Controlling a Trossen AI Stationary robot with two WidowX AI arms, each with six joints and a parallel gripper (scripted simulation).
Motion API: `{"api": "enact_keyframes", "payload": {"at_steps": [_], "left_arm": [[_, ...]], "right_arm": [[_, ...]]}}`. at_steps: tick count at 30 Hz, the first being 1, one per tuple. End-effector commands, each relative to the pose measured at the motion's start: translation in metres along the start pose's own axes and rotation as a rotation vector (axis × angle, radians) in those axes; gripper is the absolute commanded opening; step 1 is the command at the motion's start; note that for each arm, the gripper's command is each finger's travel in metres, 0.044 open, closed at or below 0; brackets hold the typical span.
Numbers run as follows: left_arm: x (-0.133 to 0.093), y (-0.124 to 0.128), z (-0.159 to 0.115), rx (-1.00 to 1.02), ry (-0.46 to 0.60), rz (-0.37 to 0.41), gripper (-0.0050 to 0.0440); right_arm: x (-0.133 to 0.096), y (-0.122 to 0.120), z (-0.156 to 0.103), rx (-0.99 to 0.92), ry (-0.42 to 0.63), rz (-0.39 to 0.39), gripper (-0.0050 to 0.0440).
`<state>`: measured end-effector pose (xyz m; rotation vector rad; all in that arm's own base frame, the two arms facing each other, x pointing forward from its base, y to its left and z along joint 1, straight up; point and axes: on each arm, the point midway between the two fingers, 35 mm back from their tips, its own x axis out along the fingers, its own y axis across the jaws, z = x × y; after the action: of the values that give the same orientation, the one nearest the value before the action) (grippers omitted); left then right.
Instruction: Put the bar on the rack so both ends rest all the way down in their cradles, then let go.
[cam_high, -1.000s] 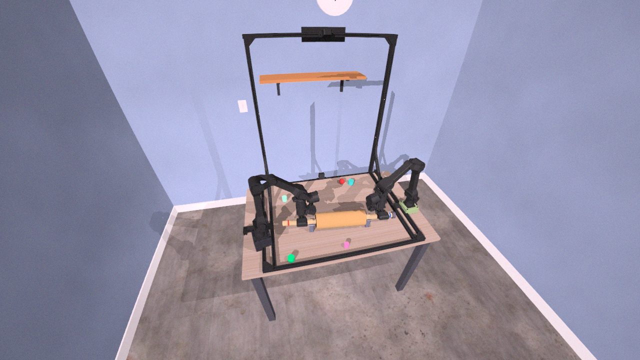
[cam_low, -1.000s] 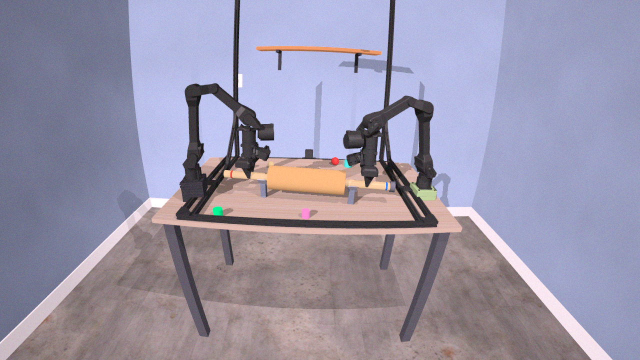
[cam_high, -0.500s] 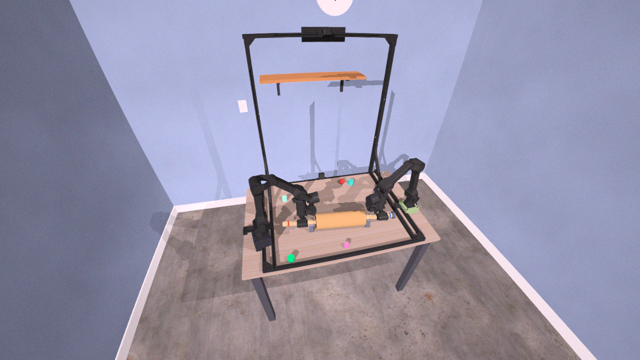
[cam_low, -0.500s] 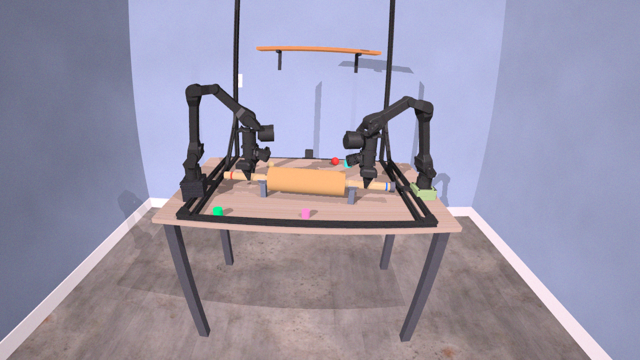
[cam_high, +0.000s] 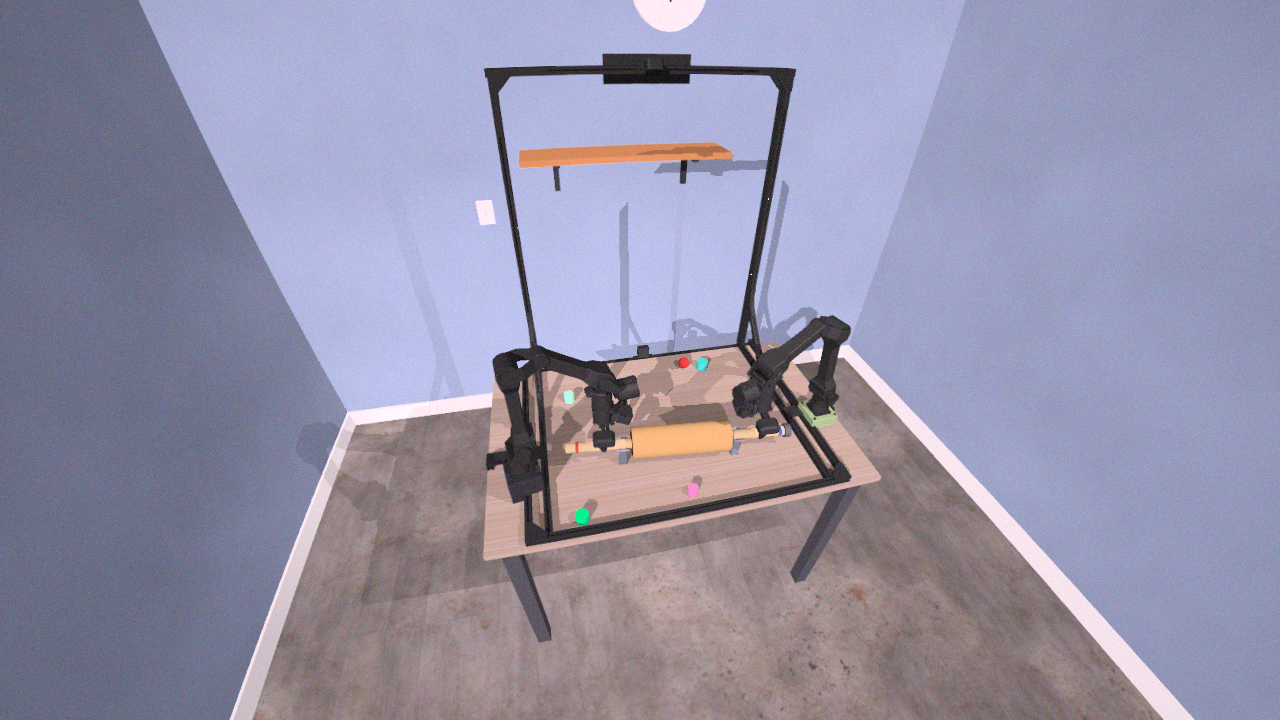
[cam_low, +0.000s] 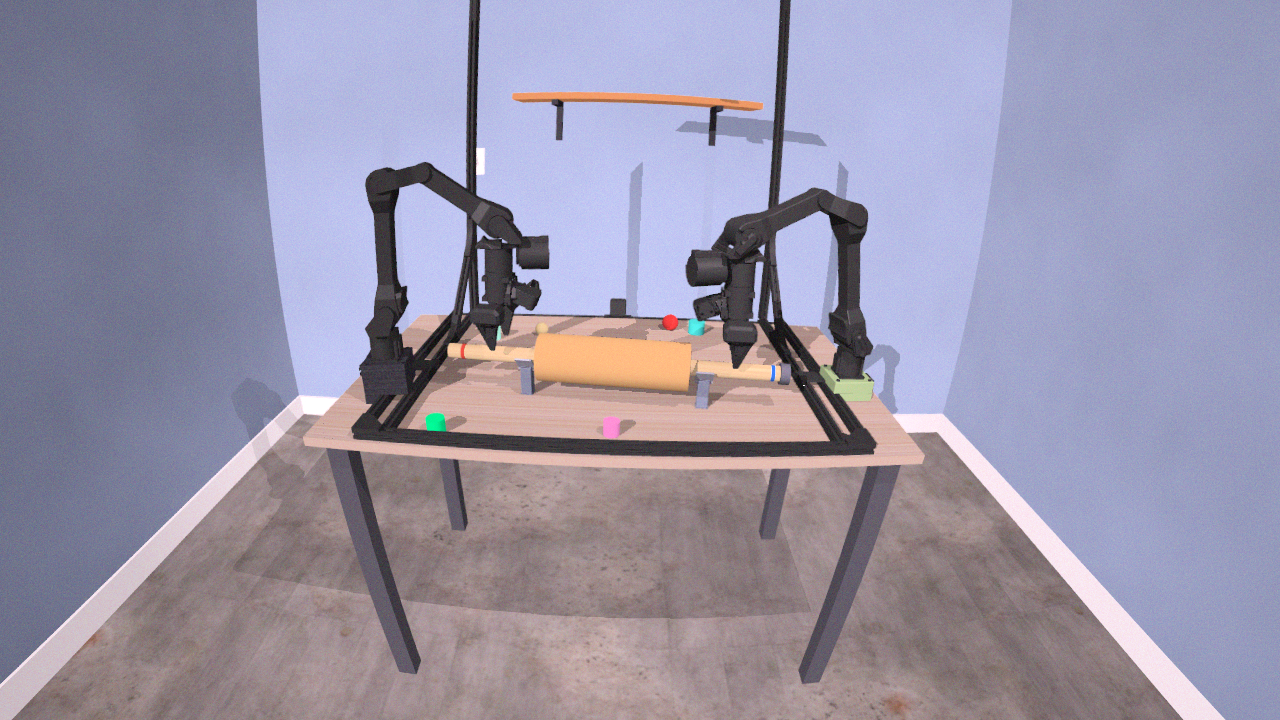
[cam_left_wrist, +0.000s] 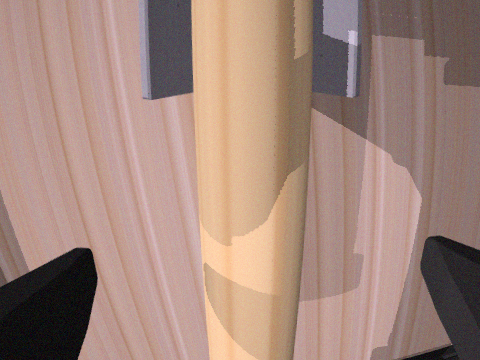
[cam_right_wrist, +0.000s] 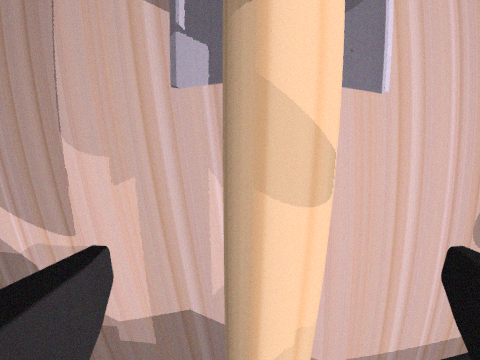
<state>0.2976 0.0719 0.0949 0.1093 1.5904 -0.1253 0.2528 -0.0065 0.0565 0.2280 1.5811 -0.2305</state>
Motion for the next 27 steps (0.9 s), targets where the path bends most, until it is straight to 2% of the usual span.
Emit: {"api": "enact_keyframes", "payload": {"at_steps": [1,5,6,27], "left_arm": [[-0.031,0.001,0.000,0.000,-0.022,0.012,0.0440],[-0.050,0.000,-0.003,0.000,-0.022,0.012,0.0440],[-0.033,0.000,-0.001,0.000,-0.009,0.004,0.0440],[-0.033,0.000,-0.001,0.000,-0.009,0.004,0.0440]], "right_arm": [[-0.030,0.000,0.002,-0.002,-0.022,0.005,0.0440],[-0.049,-0.001,-0.001,-0.002,-0.022,0.005,0.0440],[-0.033,0.000,-0.001,0.000,-0.010,0.002,0.0440],[-0.033,0.000,-0.001,0.000,-0.010,0.002,0.0440]]}}
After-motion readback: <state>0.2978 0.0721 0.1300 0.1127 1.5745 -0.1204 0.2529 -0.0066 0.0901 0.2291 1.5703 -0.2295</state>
